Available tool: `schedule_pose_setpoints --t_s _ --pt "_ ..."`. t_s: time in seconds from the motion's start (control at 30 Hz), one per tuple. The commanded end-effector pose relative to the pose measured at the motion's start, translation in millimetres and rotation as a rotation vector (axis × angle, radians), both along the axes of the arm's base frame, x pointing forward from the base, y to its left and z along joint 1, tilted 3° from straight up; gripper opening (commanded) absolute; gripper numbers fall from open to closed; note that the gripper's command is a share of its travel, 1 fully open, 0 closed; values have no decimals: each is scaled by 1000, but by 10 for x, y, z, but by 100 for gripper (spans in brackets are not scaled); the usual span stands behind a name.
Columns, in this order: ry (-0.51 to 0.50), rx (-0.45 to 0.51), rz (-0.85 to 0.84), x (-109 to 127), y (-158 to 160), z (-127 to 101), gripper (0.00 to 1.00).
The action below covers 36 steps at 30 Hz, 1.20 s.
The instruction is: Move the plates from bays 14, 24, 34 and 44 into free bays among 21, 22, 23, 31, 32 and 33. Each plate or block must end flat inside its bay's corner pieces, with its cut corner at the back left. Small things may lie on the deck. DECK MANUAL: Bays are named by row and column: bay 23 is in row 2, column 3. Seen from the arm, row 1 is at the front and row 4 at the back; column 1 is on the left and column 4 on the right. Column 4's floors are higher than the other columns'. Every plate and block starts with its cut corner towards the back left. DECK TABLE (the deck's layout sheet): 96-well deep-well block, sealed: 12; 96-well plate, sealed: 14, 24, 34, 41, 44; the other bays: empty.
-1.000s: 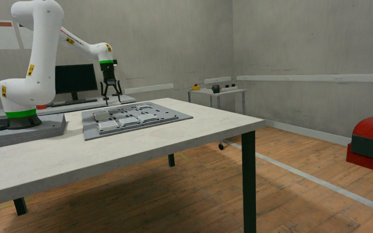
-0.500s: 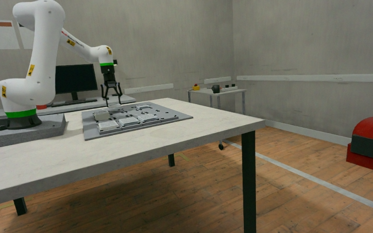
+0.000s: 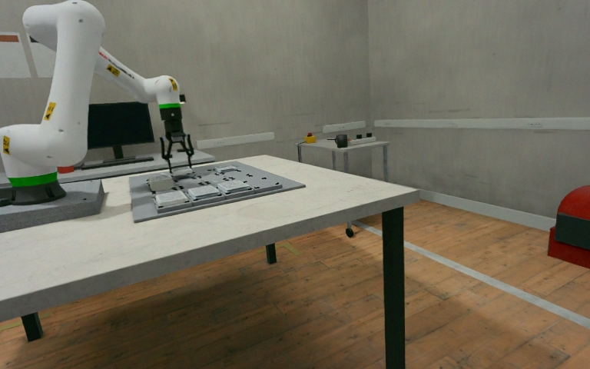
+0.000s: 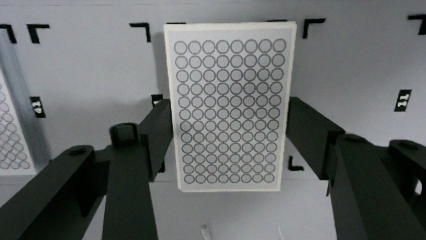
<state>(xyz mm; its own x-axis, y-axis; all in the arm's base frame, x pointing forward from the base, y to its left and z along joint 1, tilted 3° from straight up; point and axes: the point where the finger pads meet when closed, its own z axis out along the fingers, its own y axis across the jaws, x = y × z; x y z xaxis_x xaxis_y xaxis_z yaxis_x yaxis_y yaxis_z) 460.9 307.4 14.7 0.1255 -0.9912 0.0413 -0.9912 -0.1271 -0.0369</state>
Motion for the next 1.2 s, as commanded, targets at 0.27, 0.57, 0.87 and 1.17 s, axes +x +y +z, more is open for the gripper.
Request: schedule_pose_setpoints --t_s 0.27,0.57,0.87,1.17 --pt "-1 1 0 10 -1 -98 10" --pt "-1 1 0 10 -1 -98 10" --pt "-1 1 0 10 -1 -98 10" --pt "-1 1 0 11 -1 -98 10"
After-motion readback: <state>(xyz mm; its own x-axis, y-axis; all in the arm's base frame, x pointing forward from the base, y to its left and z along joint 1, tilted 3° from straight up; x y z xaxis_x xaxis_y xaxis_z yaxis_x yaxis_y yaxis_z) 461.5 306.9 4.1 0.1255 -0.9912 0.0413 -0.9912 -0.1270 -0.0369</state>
